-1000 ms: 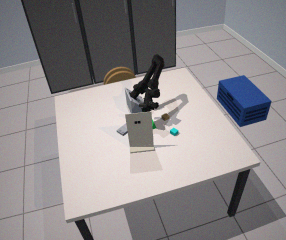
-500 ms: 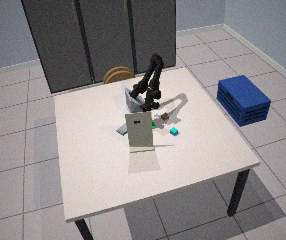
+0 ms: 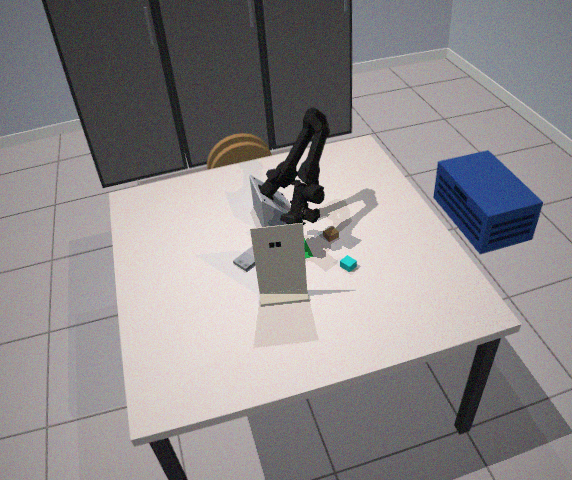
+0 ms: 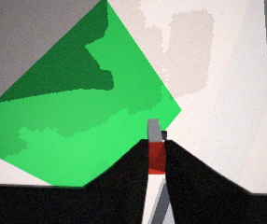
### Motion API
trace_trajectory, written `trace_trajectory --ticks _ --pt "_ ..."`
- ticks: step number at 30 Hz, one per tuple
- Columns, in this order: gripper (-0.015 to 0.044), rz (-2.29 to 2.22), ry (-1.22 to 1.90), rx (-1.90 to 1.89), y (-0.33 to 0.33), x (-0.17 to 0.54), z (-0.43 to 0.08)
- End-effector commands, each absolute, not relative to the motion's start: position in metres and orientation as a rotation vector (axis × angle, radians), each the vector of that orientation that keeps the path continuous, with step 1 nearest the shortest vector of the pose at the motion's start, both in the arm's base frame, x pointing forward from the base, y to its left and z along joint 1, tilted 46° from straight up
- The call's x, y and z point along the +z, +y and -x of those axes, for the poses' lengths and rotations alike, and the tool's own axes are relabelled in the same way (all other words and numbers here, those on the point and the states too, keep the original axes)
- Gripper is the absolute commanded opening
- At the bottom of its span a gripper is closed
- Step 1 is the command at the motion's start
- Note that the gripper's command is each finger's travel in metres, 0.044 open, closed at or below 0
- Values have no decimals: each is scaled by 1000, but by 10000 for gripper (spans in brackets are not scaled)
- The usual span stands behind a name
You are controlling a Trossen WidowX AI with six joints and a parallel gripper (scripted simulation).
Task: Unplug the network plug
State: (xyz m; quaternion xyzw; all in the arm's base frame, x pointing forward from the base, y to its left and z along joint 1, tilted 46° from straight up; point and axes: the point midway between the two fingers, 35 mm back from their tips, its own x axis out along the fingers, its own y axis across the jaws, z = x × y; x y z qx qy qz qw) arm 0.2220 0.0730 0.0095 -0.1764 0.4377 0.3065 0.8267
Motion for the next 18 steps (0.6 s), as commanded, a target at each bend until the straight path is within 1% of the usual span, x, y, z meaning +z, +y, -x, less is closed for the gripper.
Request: trace_trajectory --ticks 1,18 --pt "0 375 937 646 75 4 -221" --pt "0 374 937 646 89 -9 -220"
